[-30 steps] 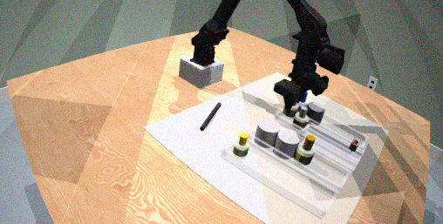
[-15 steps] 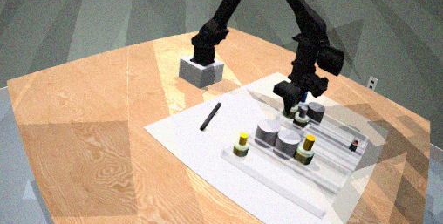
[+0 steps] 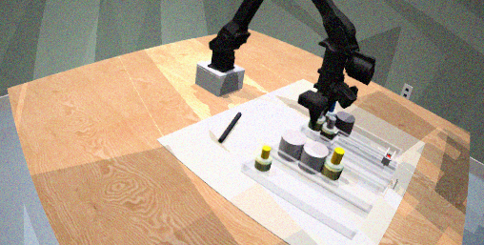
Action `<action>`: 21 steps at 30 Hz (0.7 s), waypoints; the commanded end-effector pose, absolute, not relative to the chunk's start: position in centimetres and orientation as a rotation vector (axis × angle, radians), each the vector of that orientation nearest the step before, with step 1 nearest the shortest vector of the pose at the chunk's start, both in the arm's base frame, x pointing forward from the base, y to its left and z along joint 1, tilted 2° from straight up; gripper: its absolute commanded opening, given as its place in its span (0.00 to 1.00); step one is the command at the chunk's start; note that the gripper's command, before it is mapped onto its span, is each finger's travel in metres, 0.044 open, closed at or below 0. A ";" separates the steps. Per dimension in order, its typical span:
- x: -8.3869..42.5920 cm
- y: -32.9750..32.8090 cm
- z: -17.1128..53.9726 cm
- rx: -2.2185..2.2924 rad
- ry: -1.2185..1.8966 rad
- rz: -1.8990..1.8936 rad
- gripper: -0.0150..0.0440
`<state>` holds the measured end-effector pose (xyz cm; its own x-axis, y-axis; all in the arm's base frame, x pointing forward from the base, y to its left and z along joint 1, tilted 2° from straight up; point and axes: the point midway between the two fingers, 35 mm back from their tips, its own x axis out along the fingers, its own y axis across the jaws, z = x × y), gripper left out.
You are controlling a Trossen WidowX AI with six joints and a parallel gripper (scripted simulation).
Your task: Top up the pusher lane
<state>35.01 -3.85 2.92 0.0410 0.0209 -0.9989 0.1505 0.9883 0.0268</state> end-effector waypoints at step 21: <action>35.6 -3.9 2.1 0.130 1.504 -0.097 0.25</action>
<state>35.02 -3.83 2.23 0.0441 0.0205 -0.9988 0.1498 0.9883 0.0269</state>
